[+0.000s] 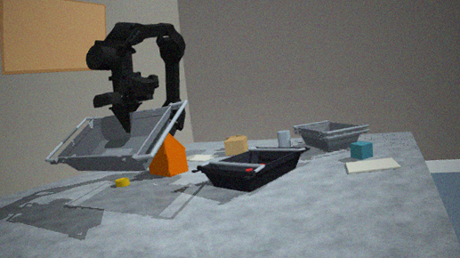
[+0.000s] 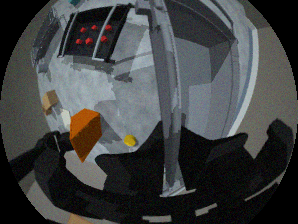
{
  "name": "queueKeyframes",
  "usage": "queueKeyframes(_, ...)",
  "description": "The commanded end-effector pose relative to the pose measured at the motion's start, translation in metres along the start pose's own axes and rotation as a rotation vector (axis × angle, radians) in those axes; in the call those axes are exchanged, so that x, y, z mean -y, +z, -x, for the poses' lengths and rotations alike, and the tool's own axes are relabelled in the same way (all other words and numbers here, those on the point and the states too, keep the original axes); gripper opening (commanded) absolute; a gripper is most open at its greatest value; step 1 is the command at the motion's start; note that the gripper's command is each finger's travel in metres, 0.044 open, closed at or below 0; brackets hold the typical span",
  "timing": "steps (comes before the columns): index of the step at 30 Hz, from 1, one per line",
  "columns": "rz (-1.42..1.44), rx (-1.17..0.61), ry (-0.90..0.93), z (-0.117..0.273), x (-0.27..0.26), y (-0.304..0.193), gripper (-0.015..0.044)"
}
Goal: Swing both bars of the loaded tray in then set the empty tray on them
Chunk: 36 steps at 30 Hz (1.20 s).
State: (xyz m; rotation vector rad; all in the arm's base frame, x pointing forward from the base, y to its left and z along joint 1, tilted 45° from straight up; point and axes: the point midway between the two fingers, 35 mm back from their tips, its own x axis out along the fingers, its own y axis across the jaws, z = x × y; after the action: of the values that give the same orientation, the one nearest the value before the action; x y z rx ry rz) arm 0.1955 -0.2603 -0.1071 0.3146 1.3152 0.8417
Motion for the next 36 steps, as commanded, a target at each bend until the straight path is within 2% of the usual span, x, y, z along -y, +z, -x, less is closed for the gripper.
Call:
queueKeyframes(1, 0.080, 0.003, -0.040, 0.015, -0.008, 0.022, 0.0000)
queueKeyframes(36, 0.664, -0.002, -0.049, 0.019, -0.113, 0.162, 0.0000)
